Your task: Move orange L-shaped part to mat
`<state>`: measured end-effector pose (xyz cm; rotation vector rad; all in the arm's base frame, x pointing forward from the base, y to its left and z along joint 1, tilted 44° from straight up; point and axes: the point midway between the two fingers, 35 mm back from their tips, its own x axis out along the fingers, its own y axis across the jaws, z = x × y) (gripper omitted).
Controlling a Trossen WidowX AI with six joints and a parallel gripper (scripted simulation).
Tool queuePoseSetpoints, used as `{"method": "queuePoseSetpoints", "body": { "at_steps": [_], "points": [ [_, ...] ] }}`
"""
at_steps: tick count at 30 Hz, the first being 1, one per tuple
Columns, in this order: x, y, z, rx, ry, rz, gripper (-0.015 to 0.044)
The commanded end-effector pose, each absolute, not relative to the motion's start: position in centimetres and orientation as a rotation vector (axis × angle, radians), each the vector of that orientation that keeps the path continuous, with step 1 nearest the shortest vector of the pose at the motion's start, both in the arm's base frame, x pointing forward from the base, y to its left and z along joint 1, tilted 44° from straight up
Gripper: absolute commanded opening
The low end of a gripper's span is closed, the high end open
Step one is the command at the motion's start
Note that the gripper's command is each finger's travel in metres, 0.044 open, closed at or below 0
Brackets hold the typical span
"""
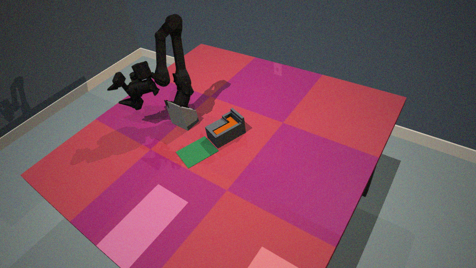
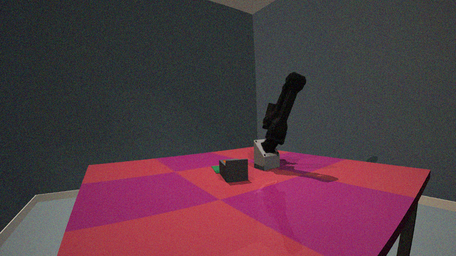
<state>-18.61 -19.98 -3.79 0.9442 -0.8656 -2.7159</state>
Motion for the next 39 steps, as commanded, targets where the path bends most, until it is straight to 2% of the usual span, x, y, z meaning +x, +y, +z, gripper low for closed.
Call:
{"method": "queuePoseSetpoints", "body": {
  "at_steps": [1,5,8,9,12,17,21,28,39],
  "points": [
    [-18.4,-20.3,-3.9,0.954,-0.844,-2.707,0.0374],
    [-15.4,-23.8,-5.3,1.073,-0.560,-2.569,0.0269],
    [-10.5,-27.3,-6.6,1.174,-0.213,-2.355,0.0190],
    [-8.7,-28.2,-7.0,1.196,-0.101,-2.275,0.0180],
    [-4.7,-29.6,-7.1,1.174,0.095,-2.122,0.0180],
    [-1.3,-30.1,-7.1,1.173,0.245,-1.991,0.0180],
    [5.0,-30.0,-7.1,1.161,0.516,-1.712,0.0180],
    [14.9,-26.2,-5.8,1.084,0.917,-1.212,0.0180],
    [23.7,-16.4,-1.4,0.947,1.285,-0.562,0.0180]
  ]
}}
